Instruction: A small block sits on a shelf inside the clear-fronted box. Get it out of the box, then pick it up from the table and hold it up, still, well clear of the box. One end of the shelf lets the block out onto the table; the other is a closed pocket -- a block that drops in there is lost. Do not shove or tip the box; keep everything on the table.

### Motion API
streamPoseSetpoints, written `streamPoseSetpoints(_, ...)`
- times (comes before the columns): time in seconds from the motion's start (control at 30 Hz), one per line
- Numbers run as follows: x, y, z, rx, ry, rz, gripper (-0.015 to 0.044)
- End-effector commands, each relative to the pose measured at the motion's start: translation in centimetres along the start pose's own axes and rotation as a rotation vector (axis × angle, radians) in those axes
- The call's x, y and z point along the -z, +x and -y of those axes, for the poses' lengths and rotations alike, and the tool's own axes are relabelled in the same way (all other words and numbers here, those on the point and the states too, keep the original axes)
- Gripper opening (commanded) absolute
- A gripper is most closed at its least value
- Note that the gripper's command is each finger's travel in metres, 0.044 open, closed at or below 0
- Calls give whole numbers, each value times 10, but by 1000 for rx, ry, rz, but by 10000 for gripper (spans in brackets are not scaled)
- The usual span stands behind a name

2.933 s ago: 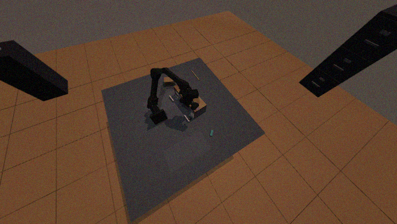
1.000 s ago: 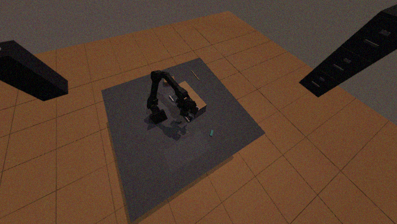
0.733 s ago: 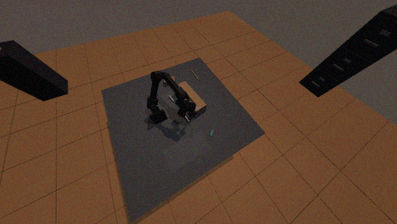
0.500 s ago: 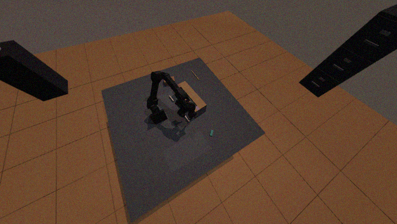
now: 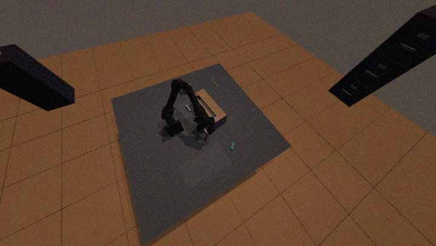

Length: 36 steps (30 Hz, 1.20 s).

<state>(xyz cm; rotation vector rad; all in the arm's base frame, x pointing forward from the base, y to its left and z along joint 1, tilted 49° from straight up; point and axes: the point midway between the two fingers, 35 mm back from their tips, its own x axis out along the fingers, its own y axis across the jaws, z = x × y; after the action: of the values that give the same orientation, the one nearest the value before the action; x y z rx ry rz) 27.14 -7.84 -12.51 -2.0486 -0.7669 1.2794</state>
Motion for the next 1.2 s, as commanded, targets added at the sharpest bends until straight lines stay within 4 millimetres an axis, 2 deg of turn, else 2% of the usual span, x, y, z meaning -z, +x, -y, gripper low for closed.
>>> streamPoseSetpoints(0.0, -4, 6, 1, 2, 6, -10, 285)
streamPoseSetpoints(1.17, -27, 56, -1, 3, 7, -10, 285)
